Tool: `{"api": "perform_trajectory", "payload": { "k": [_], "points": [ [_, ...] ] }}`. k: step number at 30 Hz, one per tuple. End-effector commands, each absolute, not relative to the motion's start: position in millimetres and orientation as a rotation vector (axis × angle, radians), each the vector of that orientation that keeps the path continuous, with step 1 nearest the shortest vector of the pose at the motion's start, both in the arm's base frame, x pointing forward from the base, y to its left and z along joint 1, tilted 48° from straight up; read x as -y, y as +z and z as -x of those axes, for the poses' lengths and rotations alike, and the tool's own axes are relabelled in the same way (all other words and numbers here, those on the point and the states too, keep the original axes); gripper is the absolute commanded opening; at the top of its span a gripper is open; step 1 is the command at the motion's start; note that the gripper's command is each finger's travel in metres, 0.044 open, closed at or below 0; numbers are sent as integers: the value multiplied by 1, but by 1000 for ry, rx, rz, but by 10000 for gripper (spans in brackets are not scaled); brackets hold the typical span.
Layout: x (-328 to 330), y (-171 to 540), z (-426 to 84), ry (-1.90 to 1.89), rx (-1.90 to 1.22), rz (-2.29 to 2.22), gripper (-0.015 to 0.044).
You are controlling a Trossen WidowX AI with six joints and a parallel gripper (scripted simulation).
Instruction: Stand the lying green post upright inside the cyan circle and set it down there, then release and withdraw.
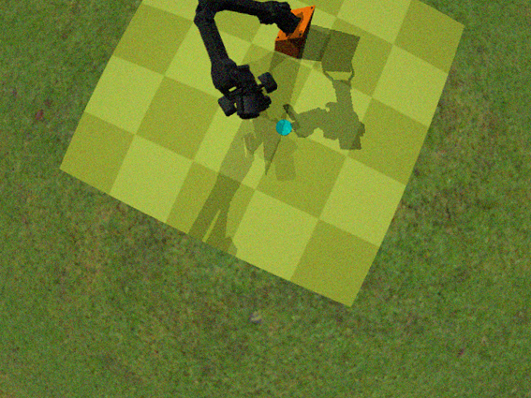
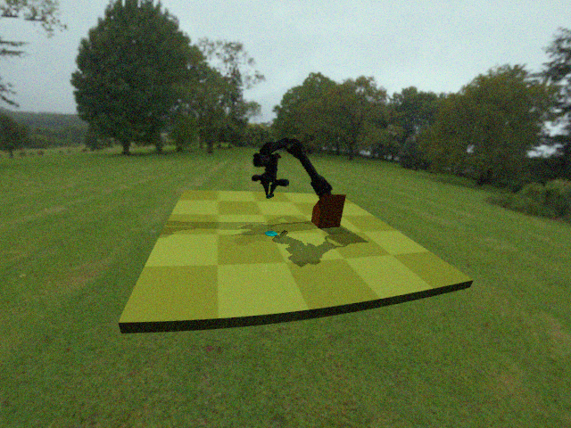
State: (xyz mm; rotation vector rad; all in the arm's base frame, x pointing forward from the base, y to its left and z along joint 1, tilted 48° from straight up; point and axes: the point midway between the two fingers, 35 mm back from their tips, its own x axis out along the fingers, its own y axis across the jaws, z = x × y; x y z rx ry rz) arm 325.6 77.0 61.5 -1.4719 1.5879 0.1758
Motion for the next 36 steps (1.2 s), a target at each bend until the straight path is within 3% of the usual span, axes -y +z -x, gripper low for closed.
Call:
{"api": "perform_trajectory", "payload": {
  "k": [1,36],
  "points": [
    [-86,55,-327,189,-1589,1477,22],
    [-158,-25,-324,322,-1620,1612,22]
  ]
}}
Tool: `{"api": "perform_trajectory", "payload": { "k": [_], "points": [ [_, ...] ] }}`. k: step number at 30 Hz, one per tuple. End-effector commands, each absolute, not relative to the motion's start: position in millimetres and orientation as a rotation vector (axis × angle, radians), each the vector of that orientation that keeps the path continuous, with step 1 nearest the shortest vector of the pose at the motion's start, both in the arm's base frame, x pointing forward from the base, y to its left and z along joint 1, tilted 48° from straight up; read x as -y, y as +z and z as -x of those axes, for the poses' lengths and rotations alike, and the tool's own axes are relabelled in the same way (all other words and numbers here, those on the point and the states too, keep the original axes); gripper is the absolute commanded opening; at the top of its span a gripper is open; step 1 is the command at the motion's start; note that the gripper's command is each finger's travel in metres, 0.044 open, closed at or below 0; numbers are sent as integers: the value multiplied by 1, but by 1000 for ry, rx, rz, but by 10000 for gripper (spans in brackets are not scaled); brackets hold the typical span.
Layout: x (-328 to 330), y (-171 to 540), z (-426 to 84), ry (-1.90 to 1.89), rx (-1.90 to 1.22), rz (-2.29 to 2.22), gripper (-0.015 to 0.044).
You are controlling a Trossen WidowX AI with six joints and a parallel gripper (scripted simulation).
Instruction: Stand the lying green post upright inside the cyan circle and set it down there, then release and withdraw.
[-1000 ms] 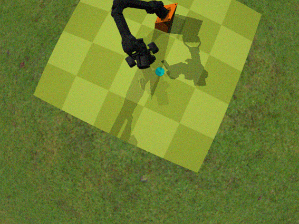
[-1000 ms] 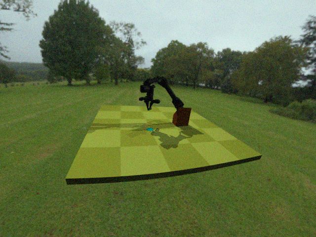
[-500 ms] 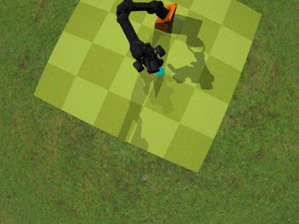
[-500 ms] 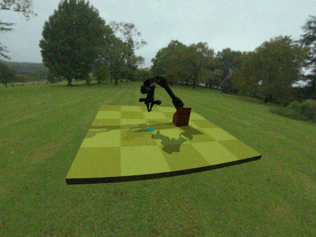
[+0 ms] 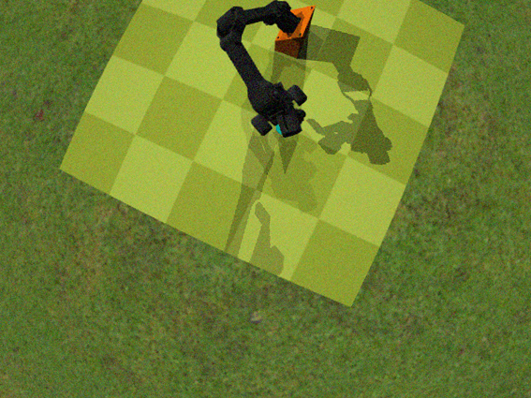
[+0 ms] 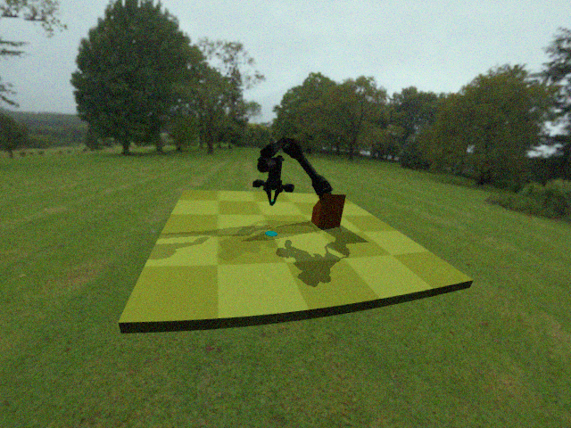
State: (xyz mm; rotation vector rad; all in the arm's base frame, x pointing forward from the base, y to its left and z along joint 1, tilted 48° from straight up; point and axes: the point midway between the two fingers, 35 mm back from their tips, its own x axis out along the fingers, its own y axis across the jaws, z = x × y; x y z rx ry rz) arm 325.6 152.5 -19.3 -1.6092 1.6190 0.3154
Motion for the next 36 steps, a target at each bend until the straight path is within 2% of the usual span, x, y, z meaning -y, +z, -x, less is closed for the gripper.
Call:
{"api": "perform_trajectory", "payload": {
  "k": [1,36],
  "points": [
    [-160,-27,-324,325,-1621,1616,22],
    [-159,-57,-317,490,-1636,1463,22]
  ]
}}
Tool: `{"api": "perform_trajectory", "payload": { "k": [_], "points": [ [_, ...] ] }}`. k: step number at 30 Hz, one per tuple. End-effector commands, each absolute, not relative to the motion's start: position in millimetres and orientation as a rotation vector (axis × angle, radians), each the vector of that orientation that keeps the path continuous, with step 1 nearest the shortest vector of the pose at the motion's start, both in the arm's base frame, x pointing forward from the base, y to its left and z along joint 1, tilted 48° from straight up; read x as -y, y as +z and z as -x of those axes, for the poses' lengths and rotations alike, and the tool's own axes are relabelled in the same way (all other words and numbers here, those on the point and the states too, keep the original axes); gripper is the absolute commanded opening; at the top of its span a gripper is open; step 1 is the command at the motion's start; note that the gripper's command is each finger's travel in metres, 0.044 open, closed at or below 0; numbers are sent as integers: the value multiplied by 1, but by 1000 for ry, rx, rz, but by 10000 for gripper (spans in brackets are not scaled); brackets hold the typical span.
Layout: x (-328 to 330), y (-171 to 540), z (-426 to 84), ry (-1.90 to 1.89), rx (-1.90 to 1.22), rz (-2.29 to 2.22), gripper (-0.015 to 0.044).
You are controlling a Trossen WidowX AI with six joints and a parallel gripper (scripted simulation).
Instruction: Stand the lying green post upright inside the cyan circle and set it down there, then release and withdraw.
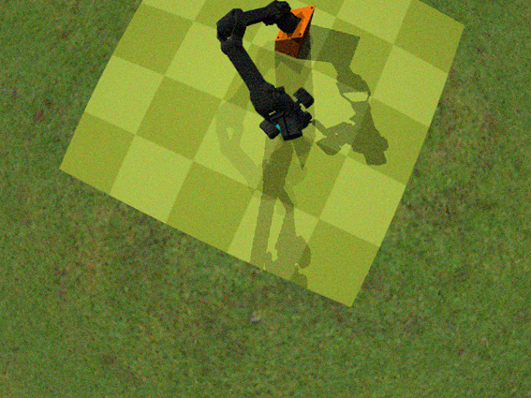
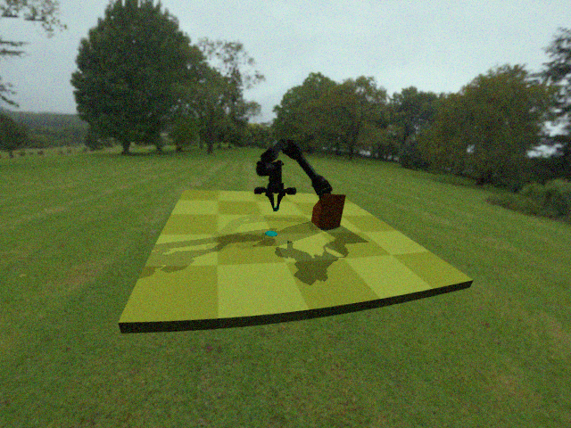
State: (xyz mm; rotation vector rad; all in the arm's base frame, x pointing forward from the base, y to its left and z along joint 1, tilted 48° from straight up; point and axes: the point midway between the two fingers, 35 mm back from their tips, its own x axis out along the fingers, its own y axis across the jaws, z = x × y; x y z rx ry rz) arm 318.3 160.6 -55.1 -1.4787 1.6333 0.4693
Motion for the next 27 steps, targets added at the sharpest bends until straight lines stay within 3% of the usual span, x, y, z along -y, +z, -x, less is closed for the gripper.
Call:
{"api": "perform_trajectory", "payload": {
  "k": [1,27],
  "points": [
    [-159,-58,-317,496,-1635,1457,22],
    [-153,-71,-315,644,-1591,1295,22]
  ]
}}
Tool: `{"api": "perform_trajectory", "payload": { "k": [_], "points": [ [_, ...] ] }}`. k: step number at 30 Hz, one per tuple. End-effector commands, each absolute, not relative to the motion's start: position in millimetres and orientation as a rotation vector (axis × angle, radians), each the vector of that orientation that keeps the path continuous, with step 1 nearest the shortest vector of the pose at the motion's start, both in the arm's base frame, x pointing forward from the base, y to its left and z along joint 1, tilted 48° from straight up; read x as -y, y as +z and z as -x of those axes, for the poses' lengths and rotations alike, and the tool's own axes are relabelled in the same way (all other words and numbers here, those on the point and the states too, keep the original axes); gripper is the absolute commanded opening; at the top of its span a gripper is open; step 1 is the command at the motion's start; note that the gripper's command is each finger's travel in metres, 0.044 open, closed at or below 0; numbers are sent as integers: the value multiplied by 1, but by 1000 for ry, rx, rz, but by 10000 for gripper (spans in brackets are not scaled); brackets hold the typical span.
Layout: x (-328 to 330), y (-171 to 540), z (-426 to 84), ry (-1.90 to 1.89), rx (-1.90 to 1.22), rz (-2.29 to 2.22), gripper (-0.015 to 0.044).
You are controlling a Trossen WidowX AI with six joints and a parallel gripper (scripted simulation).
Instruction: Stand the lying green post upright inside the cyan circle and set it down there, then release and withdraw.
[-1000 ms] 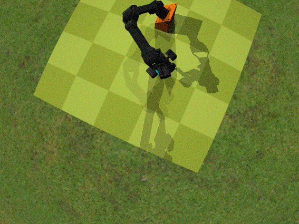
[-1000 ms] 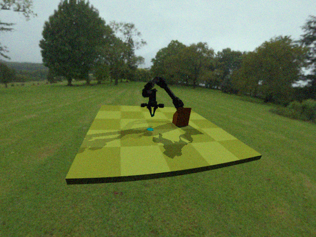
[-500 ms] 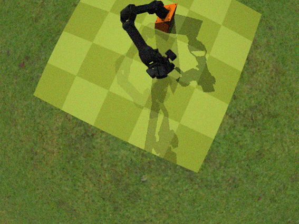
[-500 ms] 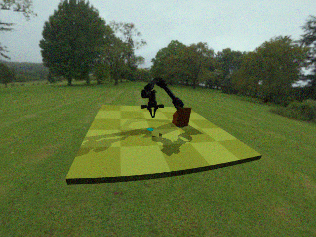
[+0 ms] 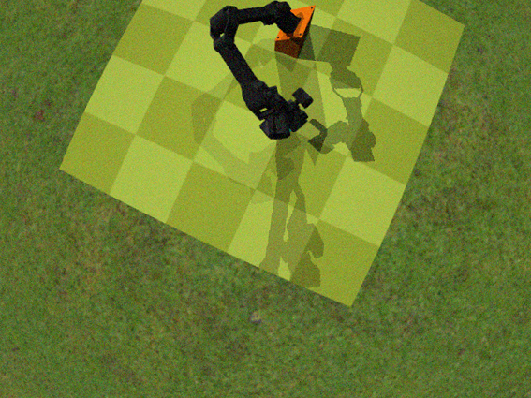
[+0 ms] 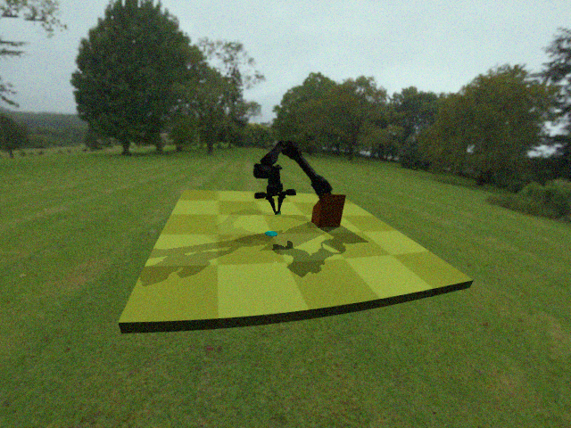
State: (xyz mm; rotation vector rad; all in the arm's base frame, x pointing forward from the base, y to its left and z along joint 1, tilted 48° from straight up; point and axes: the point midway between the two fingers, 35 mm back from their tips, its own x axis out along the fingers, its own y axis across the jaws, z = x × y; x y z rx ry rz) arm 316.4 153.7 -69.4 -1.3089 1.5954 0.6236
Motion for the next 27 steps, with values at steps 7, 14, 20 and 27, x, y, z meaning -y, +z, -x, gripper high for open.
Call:
{"api": "perform_trajectory", "payload": {
  "k": [7,14,20,27],
  "points": [
    [-151,-74,-315,683,-1571,1254,22],
    [-151,-76,-315,720,-1548,1215,22],
    [-150,-78,-315,751,-1525,1183,22],
    [-149,-79,-316,787,-1495,1147,22]
  ]
}}
